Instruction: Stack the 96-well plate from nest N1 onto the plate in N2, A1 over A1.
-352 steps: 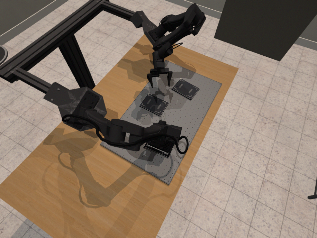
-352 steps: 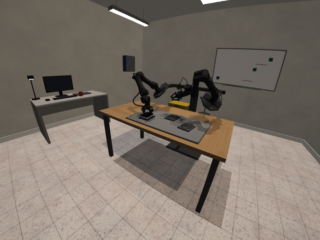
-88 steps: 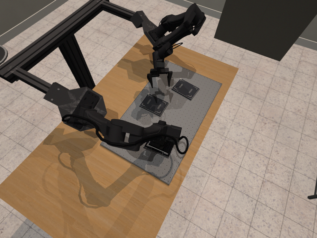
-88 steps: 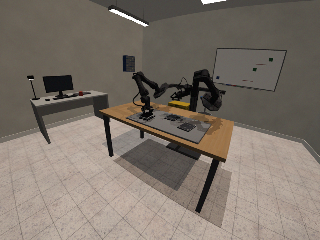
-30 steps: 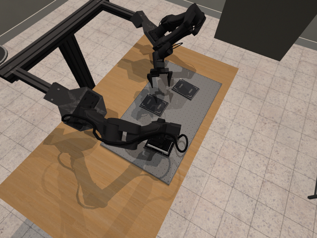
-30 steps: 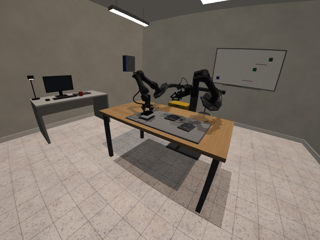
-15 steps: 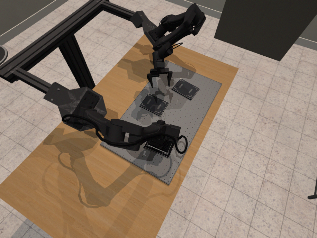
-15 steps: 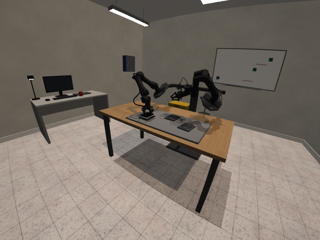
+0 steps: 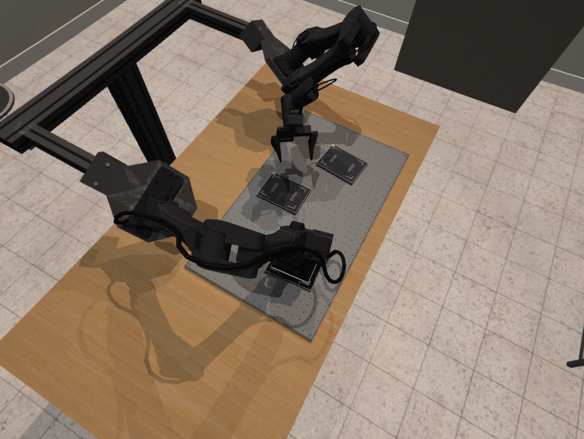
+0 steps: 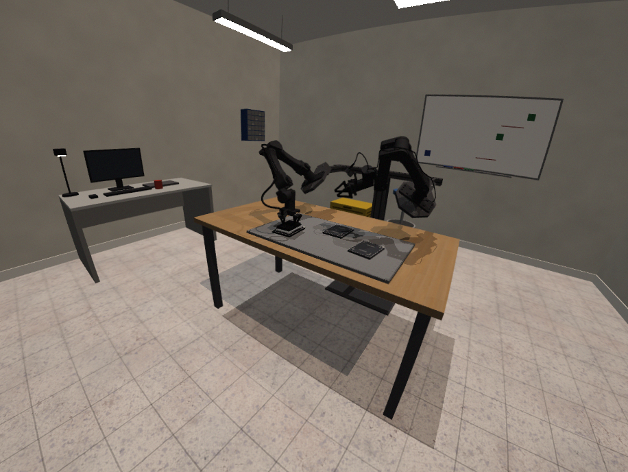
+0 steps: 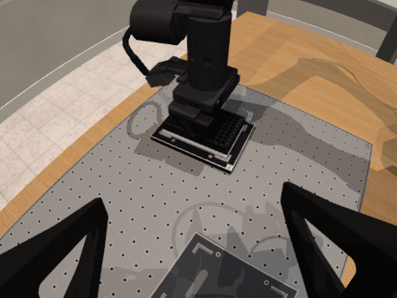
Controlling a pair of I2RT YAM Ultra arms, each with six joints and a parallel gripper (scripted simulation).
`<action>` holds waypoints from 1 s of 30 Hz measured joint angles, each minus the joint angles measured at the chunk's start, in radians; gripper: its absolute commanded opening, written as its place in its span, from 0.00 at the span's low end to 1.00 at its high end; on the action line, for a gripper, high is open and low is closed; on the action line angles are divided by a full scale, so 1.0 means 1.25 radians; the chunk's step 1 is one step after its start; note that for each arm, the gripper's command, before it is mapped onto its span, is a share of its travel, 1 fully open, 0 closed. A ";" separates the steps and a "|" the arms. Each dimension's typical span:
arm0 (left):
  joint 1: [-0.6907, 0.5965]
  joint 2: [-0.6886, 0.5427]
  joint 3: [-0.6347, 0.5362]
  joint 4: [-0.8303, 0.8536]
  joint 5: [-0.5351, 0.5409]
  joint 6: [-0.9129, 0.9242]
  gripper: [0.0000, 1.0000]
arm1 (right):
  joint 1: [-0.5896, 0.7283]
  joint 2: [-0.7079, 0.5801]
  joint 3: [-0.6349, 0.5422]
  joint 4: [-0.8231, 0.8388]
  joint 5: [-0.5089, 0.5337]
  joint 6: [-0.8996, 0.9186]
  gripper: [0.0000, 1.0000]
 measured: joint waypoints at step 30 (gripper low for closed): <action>0.000 0.000 0.000 0.000 0.000 0.000 1.00 | 0.032 -0.056 0.010 -0.042 0.014 0.027 1.00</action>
